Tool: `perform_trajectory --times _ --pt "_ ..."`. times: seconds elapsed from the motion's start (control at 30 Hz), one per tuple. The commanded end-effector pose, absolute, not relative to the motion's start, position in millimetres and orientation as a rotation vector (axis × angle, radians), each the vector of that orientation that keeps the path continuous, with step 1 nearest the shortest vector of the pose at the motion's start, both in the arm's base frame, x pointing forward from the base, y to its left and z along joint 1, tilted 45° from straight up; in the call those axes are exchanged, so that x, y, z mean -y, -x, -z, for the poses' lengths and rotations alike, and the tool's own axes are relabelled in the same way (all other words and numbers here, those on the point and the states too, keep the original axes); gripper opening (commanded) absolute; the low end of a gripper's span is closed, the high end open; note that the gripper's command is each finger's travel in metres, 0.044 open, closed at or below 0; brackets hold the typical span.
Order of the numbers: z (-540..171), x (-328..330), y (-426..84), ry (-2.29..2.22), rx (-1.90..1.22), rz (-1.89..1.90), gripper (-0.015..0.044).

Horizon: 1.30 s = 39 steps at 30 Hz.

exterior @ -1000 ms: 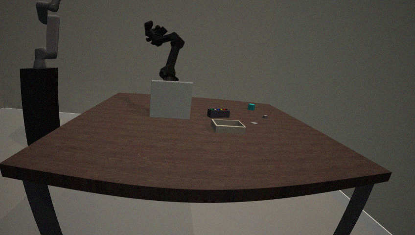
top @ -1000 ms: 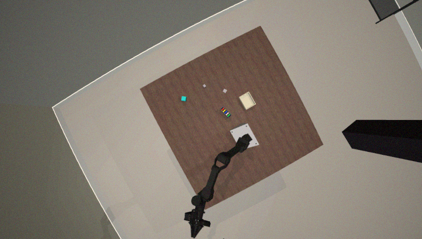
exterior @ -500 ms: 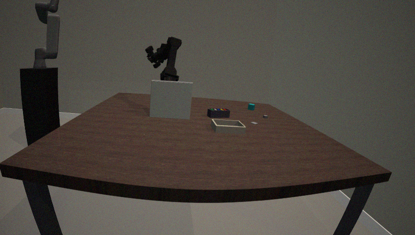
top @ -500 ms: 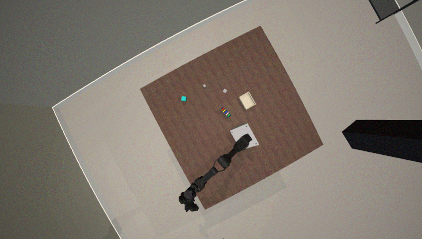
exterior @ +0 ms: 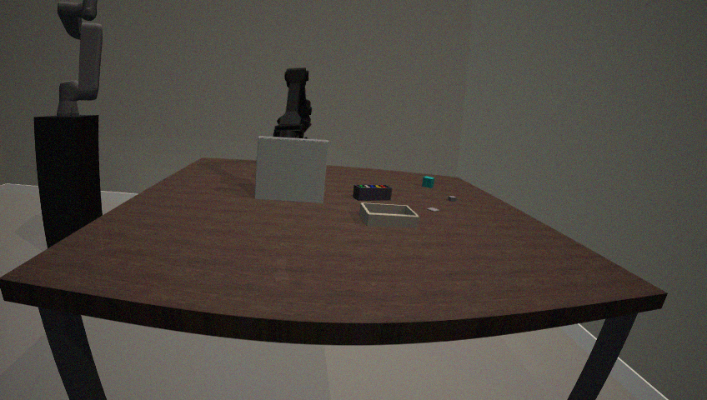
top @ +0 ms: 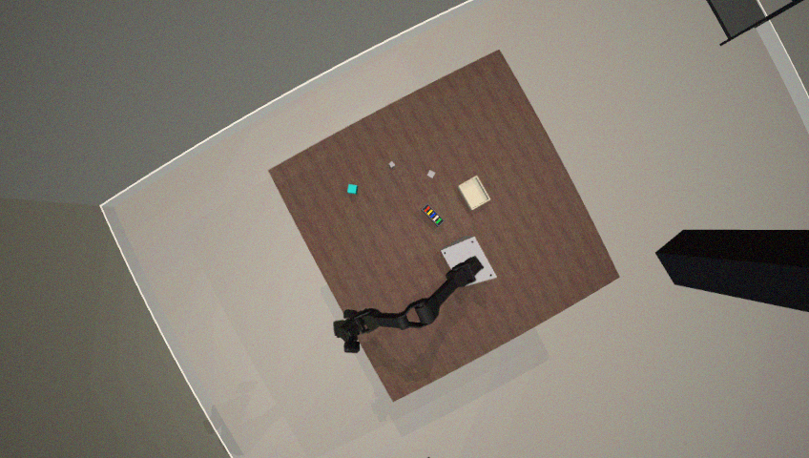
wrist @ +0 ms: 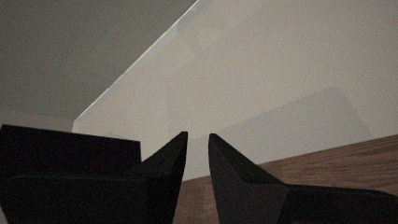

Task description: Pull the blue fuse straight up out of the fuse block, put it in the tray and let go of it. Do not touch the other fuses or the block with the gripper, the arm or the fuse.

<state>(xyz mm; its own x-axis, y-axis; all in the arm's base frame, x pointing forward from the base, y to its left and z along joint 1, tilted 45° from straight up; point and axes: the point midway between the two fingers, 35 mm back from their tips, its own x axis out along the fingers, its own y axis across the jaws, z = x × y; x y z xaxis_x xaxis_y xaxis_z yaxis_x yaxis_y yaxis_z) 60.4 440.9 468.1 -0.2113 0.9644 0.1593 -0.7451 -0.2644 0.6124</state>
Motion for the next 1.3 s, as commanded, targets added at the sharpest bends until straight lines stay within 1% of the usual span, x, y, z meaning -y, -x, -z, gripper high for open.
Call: perform_trajectory --times 0.0,0.13,0.3,0.5,0.67,0.8,0.97,1.1,1.27 --pt "-428.4 -441.0 -116.3 -0.617 -0.61 -1.6 0.0071" --pt "-385.8 -430.2 -174.4 -0.631 -0.729 -1.422 0.0071" --pt "-332.9 -400.8 -241.3 -0.676 -0.869 -1.19 0.0071" --pt "-273.7 -340.7 -313.0 -0.733 -0.981 -0.898 0.0071" --pt "-220.1 -279.8 -353.5 -0.811 -1.096 -0.651 0.0071" --pt "-172.5 -225.6 -370.6 -0.892 -1.207 -0.453 0.0071" --pt "-120.3 -157.5 -373.2 -1.023 -1.334 -0.211 0.0071" --pt "-79.8 -99.1 -360.9 -1.192 -1.44 0.018 0.0071" --pt "-40.5 -38.9 -328.5 -1.447 -1.555 0.294 0.0071"
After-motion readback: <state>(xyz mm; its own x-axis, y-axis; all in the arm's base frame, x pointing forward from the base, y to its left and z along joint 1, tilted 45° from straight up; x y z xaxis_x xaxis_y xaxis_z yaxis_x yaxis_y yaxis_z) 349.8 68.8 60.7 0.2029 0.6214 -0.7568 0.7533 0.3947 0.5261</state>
